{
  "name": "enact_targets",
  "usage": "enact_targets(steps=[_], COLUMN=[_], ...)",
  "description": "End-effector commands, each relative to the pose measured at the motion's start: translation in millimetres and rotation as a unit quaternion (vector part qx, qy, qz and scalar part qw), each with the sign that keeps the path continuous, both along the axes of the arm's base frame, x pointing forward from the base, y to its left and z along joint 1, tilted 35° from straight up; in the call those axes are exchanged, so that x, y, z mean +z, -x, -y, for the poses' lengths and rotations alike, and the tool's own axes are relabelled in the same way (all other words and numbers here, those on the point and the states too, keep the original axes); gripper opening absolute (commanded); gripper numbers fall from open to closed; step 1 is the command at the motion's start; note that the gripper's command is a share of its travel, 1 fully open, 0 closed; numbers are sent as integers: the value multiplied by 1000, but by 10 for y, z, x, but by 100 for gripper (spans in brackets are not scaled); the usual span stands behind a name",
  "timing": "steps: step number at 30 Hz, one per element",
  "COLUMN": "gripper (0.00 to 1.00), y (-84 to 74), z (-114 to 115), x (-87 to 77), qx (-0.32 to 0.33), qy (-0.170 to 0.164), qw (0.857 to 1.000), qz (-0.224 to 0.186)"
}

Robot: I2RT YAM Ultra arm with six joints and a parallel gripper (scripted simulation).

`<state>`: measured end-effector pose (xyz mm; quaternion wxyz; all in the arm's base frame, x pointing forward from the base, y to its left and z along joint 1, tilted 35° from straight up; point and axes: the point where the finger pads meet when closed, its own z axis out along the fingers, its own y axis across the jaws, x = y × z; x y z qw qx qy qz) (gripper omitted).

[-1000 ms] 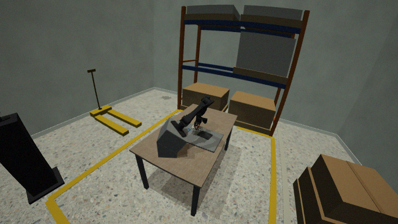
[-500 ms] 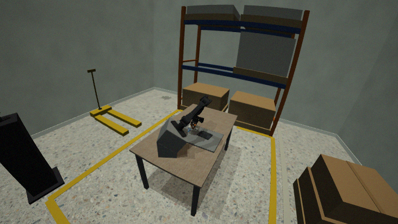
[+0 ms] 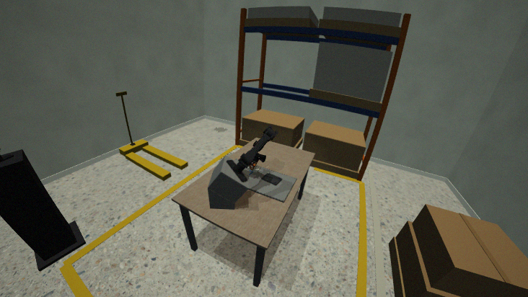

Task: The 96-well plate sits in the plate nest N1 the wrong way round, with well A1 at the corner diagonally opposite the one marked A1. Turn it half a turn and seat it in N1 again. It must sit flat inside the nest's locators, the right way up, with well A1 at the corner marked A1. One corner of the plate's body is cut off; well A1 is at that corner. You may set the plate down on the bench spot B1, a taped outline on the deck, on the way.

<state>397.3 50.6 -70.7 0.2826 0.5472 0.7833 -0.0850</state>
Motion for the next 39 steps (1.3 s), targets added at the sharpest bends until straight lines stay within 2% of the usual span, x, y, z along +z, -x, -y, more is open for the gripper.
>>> enact_targets(steps=[1, 39], gripper=[0, 0], y=[1, 248], z=[-146, -1049], x=[10, -636], qx=[1, 1], qy=[0, -2], qw=[1000, 1000], qz=[13, 13])
